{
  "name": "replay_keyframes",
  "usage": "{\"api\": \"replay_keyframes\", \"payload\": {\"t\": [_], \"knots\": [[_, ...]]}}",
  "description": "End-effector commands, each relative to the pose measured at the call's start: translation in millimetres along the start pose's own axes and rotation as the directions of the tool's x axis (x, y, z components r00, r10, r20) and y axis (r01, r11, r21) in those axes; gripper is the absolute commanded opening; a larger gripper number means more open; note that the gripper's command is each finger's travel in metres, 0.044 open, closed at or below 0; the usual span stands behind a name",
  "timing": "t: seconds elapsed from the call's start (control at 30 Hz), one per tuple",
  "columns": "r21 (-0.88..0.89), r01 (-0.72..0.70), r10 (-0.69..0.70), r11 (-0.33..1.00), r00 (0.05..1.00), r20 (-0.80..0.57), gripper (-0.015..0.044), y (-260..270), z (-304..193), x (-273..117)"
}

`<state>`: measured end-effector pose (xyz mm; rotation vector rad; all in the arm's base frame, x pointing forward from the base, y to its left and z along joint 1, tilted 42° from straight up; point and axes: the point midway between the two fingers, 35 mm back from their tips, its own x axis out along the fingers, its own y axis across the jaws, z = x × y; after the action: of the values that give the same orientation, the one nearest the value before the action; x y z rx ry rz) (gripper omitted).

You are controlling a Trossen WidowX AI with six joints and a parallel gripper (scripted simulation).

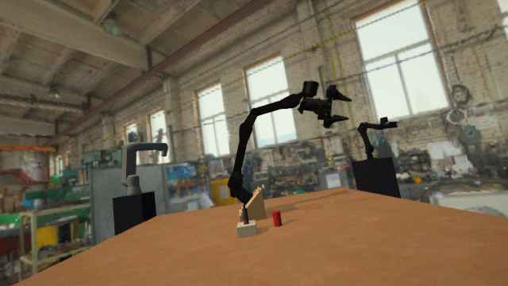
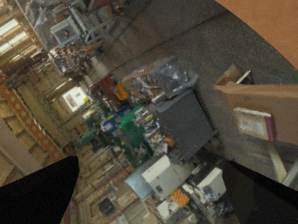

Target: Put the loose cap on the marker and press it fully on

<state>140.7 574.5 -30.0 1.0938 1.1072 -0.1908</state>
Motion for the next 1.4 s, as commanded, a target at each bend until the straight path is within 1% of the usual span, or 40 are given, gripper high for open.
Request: {"api": "replay_keyframes", "payload": {"t": [0.0, 0.07, 0.17, 0.27, 0.4, 0.47, 0.57, 0.67, 0.77, 0.87, 0.97, 1.03, 1.07, 1.37], "knots": [[-0.014, 0.004, -0.004, 1.0, 1.0, 0.006, 0.0374, -0.1, 2.9, 0.4], [-0.123, 0.045, -0.038, 0.991, 0.998, 0.053, 0.0321, -1.2, 26.2, 2.9], [-0.358, 0.171, -0.121, 0.918, 0.98, 0.157, 0.0247, -6.8, 80.2, 4.6], [-0.552, 0.317, -0.208, 0.771, 0.945, 0.252, 0.0247, -16.3, 133.1, 0.6], [-0.729, 0.481, -0.324, 0.486, 0.874, 0.361, 0.0247, -34.0, 199.0, -12.9], [-0.779, 0.526, -0.374, 0.342, 0.836, 0.401, 0.0247, -43.3, 225.8, -21.4], [-0.824, 0.551, -0.444, 0.129, 0.776, 0.449, 0.0247, -57.6, 261.4, -35.9], [-0.846, 0.527, -0.51, -0.076, 0.709, 0.487, 0.0247, -73.4, 293.4, -53.0], [-0.852, 0.45, -0.574, -0.269, 0.635, 0.517, 0.0247, -91.5, 322.6, -73.3], [-0.842, 0.321, -0.636, -0.433, 0.553, 0.538, 0.0247, -110.6, 349.5, -96.4], [-0.821, 0.149, -0.693, -0.55, 0.466, 0.549, 0.0247, -130.5, 373.5, -121.6], [-0.802, 0.024, -0.726, -0.597, 0.41, 0.552, 0.0247, -143.1, 387.0, -138.4], [-0.796, -0.015, -0.736, -0.605, 0.392, 0.552, 0.0247, -147.0, 390.8, -143.6], [-0.793, -0.031, -0.74, -0.608, 0.385, 0.552, 0.0247, -149.4, 392.6, -147.8]]}}
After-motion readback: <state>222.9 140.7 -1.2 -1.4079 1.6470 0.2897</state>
